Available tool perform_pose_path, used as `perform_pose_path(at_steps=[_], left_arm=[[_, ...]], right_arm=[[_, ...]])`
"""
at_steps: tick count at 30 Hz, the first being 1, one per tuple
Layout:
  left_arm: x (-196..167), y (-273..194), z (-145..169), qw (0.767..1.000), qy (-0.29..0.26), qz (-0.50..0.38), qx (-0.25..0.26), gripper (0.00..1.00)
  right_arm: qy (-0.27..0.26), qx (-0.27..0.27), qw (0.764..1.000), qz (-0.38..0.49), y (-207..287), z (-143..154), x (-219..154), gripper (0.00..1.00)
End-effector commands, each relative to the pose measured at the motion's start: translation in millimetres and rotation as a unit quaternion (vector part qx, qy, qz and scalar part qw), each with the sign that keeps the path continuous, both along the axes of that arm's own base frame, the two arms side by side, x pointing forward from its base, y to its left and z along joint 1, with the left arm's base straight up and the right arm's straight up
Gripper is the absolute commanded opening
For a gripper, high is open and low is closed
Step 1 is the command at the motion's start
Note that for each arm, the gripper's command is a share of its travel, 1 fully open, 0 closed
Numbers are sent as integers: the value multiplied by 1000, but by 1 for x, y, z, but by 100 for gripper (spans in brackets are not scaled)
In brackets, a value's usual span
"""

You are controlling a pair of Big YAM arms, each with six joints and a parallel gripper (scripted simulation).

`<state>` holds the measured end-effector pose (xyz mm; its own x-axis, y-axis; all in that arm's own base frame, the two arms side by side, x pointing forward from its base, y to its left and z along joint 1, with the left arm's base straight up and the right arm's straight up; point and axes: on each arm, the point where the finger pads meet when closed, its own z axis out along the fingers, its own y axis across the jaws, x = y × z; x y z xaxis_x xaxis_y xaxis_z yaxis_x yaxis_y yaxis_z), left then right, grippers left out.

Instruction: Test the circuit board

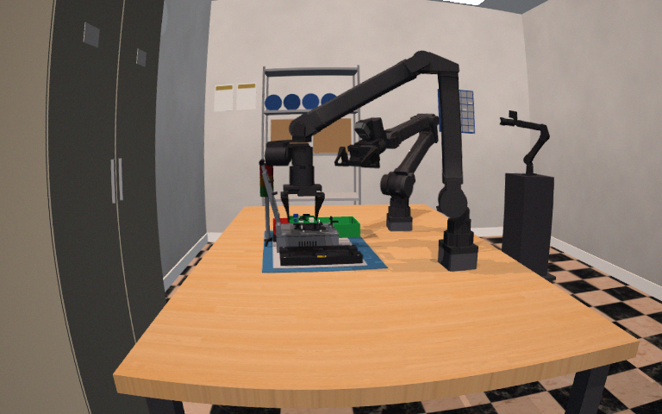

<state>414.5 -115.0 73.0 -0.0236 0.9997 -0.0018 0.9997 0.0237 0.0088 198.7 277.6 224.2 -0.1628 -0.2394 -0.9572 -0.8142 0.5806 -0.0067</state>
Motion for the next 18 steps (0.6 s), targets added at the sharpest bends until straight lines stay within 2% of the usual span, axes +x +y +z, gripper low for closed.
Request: perform_pose_path(at_steps=[1, 6, 10, 12, 18], left_arm=[[7, 7, 4, 1000, 4, 6, 1, 68], [7, -26, 17, 1000, -6, 17, -4, 68], [-3, -80, 17, 1000, 5, 26, 0, 68], [-3, -80, 17, 1000, 5, 26, 0, 68], [-17, -147, 24, 1000, 7, 20, 0, 68]], right_arm=[[-1, 16, 1000, -2, 3, 30, 2, 100], [20, -12, 999, -30, -21, 53, 7, 100], [41, -40, 997, -58, -56, 86, 0, 100], [41, -40, 997, -58, -56, 86, 0, 100], [65, -69, 992, -89, -105, 119, -22, 100]])
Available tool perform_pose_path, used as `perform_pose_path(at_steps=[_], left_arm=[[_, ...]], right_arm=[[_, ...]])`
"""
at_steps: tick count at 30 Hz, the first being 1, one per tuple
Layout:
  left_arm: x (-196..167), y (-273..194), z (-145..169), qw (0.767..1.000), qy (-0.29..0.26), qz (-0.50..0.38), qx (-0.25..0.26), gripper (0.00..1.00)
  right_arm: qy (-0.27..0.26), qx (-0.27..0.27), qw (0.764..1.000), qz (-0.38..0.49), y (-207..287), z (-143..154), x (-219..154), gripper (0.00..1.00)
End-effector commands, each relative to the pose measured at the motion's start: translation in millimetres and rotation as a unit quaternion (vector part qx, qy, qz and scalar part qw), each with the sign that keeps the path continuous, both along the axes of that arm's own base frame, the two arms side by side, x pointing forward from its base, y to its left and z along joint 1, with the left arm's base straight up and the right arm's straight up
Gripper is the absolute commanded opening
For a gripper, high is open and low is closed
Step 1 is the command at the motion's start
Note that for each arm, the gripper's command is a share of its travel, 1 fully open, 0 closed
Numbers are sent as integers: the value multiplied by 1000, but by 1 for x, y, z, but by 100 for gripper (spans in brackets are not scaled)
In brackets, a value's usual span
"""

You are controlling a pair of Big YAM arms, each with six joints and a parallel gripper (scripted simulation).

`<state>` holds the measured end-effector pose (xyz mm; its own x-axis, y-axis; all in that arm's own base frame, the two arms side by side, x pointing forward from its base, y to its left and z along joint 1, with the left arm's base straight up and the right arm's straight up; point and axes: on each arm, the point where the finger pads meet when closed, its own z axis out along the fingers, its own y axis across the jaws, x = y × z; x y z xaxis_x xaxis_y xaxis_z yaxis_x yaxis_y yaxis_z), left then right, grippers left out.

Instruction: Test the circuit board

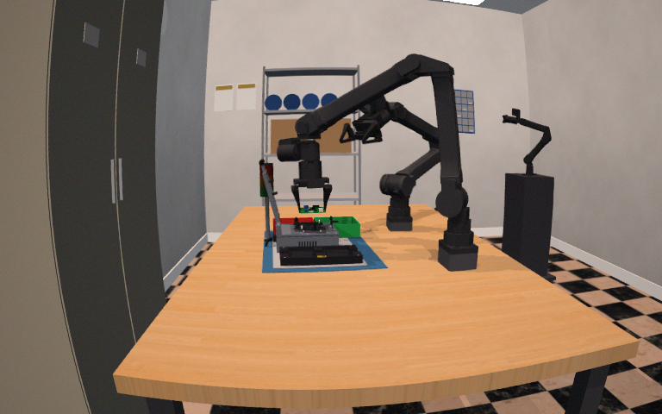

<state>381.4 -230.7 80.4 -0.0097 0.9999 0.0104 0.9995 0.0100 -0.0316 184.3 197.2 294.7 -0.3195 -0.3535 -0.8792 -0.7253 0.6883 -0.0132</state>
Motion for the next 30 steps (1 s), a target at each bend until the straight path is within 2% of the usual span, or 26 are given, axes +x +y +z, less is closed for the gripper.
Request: perform_pose_path(at_steps=[1, 7, 12, 14, 22, 24, 25, 29, 30], left_arm=[[14, -38, 17, 1000, -13, 26, -5, 68], [6, -66, 19, 1000, -12, 8, -5, 68], [12, -64, 23, 1000, -20, 10, -11, 68], [6, -60, 7, 1000, -11, 10, -4, 68], [6, -60, -10, 1000, -10, 10, -4, 68], [5, -60, -9, 1000, -11, 10, -4, 68], [6, -60, -1, 1000, -18, 10, -10, 68], [5, -59, -1, 1000, -16, 10, -8, 68], [18, -59, 2, 1000, -19, 21, -9, 68]], right_arm=[[3, 7, 1000, -22, -30, 52, -11, 100], [12, -3, 999, -35, -51, 64, -25, 100], [15, -5, 999, -36, -50, 62, -24, 100], [15, -5, 999, -36, -50, 62, -24, 100], [15, -5, 999, -36, -50, 62, -24, 100], [15, -5, 999, -36, -50, 62, -24, 100], [20, -10, 999, -30, -46, 50, -23, 100], [20, -10, 999, -30, -46, 50, -23, 100], [20, -10, 999, -30, -46, 50, -23, 100]])
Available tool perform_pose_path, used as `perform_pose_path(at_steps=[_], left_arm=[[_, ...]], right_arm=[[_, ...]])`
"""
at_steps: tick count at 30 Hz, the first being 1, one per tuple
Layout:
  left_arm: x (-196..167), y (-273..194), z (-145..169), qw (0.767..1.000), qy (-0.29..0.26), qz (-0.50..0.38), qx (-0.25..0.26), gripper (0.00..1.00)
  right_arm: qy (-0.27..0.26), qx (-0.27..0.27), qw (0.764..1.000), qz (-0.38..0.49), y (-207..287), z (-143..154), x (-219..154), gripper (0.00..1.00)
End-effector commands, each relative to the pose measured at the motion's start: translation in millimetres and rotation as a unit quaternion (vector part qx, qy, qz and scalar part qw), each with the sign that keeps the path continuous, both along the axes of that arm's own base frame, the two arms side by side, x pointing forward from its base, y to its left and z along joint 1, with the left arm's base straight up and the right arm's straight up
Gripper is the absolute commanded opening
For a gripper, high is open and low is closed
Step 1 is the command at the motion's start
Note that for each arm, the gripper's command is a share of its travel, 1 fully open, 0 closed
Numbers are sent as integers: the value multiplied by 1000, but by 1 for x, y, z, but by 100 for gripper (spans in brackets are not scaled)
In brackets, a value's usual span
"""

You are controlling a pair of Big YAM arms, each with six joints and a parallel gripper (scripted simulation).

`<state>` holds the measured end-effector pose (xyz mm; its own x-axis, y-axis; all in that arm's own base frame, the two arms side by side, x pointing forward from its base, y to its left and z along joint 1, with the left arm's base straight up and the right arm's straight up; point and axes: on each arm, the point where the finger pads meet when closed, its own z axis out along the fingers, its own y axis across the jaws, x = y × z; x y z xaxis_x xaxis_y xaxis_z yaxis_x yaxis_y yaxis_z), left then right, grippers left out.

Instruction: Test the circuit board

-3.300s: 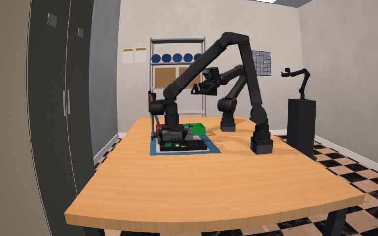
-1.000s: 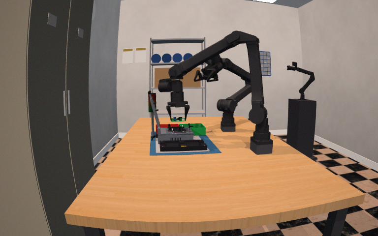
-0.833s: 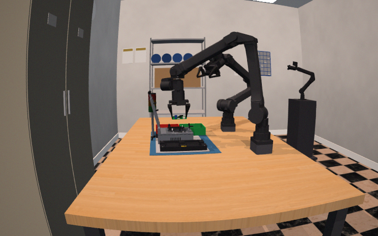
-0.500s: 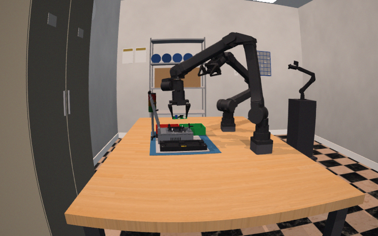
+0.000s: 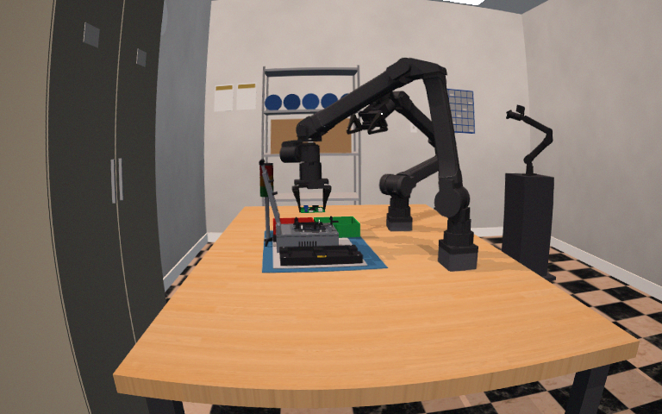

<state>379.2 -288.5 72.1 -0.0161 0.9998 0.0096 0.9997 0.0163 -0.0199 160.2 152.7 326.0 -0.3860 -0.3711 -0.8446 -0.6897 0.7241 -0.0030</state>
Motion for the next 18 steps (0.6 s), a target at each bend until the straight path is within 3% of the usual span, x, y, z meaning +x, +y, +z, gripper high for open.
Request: perform_pose_path(at_steps=[1, 6, 11, 18], left_arm=[[24, -2, 4, 1000, -16, 11, -11, 68], [4, 6, -32, 1000, 4, 5, 3, 68], [14, -1, -16, 1000, -13, 5, -10, 68], [13, 0, -16, 1000, -12, 5, -8, 68]], right_arm=[[-9, 10, 1000, -5, -2, 19, 1, 100], [-9, 10, 1000, -5, -2, 19, 1, 100], [-9, 10, 1000, -5, -2, 19, 1, 100], [-9, 10, 1000, -5, -2, 19, 1, 100]])
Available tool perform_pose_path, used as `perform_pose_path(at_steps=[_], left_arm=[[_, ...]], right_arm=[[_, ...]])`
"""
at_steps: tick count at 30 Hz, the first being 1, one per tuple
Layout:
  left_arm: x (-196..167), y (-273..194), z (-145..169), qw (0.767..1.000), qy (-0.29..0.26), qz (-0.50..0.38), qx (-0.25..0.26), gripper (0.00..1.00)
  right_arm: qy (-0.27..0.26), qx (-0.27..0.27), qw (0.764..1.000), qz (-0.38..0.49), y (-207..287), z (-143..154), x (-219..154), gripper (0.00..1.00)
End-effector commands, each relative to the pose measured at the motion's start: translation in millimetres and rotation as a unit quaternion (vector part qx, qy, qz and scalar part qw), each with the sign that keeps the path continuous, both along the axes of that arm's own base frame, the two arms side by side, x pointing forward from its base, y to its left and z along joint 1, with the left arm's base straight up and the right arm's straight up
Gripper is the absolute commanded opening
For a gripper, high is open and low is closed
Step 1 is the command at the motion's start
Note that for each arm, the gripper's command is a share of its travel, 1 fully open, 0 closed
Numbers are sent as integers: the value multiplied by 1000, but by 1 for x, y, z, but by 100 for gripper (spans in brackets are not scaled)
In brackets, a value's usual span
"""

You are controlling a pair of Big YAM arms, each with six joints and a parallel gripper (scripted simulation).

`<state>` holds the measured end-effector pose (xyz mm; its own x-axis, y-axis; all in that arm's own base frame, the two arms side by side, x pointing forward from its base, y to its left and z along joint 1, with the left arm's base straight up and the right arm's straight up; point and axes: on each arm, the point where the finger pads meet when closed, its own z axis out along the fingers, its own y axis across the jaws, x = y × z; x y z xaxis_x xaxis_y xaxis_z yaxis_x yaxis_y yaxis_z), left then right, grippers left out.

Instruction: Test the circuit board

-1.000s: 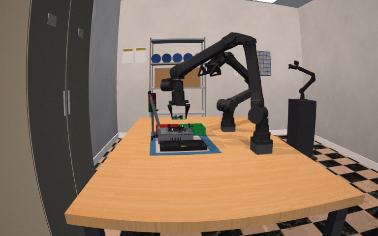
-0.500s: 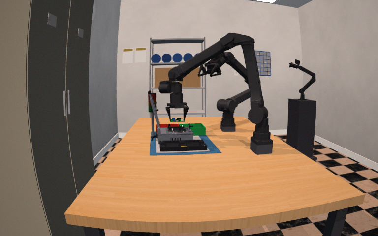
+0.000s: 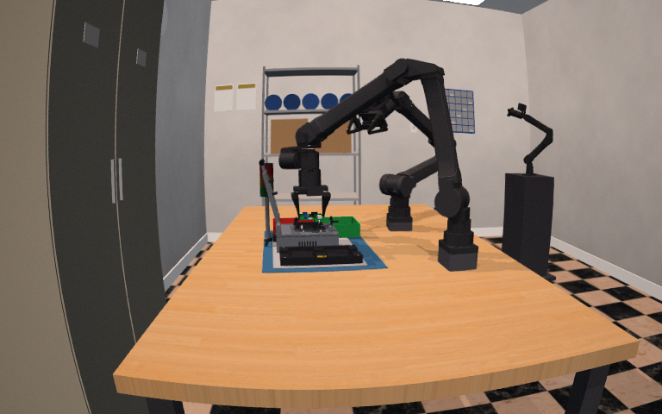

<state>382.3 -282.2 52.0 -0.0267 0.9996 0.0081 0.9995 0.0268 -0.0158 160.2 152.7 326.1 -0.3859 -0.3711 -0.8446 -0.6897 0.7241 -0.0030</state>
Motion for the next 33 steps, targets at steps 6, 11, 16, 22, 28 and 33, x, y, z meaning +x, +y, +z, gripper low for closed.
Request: perform_pose_path(at_steps=[6, 11, 16, 22, 28, 33], left_arm=[[-2, -9, 4, 1000, -12, 2, -10, 68], [5, -14, 1, 1000, -15, -4, -11, 68], [5, -10, 1, 1000, -11, 0, -9, 68], [5, -10, 1, 1000, -11, 0, -9, 68], [5, -10, -9, 1000, -4, 0, -4, 68], [-1, 0, -23, 1000, 5, 11, 3, 68]], right_arm=[[-9, 10, 1000, -5, -2, 19, 1, 100], [-9, 10, 1000, -5, -2, 19, 1, 100], [-9, 10, 1000, -5, -2, 19, 1, 100], [-9, 10, 1000, -5, -2, 19, 1, 100], [-9, 10, 1000, -5, -2, 19, 1, 100], [-9, 10, 1000, -5, -2, 19, 1, 100]])
